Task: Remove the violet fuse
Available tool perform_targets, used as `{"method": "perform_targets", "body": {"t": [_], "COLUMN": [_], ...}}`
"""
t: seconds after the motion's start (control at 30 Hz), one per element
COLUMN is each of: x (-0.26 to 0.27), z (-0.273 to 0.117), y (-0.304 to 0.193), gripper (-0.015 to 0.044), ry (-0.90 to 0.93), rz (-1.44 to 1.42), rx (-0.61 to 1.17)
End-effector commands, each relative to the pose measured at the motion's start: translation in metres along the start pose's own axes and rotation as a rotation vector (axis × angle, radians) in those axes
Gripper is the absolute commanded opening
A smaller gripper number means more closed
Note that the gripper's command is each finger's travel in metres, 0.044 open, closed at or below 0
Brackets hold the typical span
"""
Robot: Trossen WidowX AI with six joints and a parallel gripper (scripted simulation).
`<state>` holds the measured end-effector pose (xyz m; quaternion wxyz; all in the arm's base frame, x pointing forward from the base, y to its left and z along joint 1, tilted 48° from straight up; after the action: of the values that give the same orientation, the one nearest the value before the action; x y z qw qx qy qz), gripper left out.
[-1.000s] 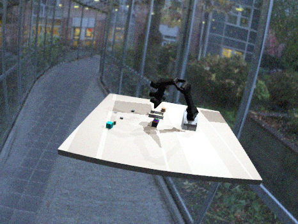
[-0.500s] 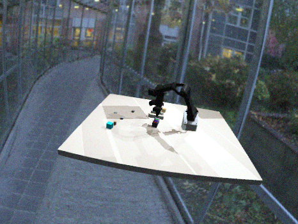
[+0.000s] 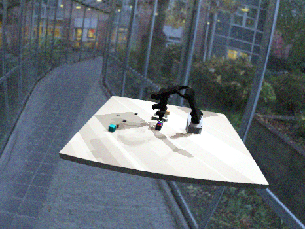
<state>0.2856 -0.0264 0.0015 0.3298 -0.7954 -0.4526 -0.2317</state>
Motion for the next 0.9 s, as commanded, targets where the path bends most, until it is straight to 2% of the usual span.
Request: {"method": "perform_targets", "body": {"t": [0.0, 0.87], "x": [0.0, 0.001], "z": [0.005, 0.024], "y": [0.0, -0.001], "gripper": [0.0074, 0.0074], "ry": [0.003, 0.005], "rz": [0.005, 0.005], "rx": [0.0, 0.001]}}
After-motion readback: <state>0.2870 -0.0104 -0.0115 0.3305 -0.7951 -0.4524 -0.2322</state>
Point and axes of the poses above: the point midway between the two fingers, 35 mm back from their tips, its own z axis out along the fingers, its own x axis across the jaws, y = z × x, the point moved 1 cm from there along -z, back along the fingers, and after that the axes turned 15 degrees about z, right-handed, at the moved point
